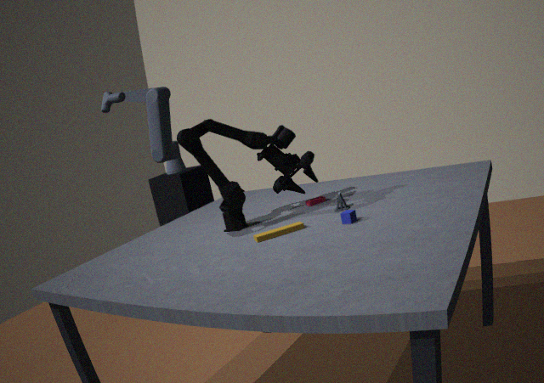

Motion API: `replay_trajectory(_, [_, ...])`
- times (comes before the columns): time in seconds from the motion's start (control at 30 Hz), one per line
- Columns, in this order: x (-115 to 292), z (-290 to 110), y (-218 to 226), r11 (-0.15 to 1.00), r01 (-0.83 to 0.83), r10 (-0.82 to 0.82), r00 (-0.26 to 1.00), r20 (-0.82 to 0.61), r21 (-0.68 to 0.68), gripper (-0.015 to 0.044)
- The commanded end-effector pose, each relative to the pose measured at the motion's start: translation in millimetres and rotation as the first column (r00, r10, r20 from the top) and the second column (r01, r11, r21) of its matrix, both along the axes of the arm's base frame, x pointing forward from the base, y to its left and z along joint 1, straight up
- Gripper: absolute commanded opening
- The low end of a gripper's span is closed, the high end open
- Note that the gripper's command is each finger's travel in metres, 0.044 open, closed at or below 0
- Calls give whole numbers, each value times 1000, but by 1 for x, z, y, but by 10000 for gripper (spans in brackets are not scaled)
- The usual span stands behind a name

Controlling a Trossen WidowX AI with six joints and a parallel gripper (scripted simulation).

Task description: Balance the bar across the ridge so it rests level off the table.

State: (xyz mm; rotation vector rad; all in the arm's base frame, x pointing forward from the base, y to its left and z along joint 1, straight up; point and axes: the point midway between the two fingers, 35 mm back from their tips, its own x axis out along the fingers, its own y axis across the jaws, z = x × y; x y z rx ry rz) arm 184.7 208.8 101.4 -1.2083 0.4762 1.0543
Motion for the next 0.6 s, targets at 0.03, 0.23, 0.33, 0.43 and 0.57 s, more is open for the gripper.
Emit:
replay_trajectory(0.03, [13,1,-11,999,48,-48,999,-15,-25,315])
replay_trajectory(0.23, [28,1,-30,991,118,-121,992,-38,-62,315])
replay_trajectory(0.33, [35,1,-39,985,149,-154,987,-53,-81,315])
replay_trajectory(0.43, [42,1,-49,979,180,-187,980,-67,-100,315])
replay_trajectory(0.57, [50,1,-62,968,219,-230,969,-87,-125,315])
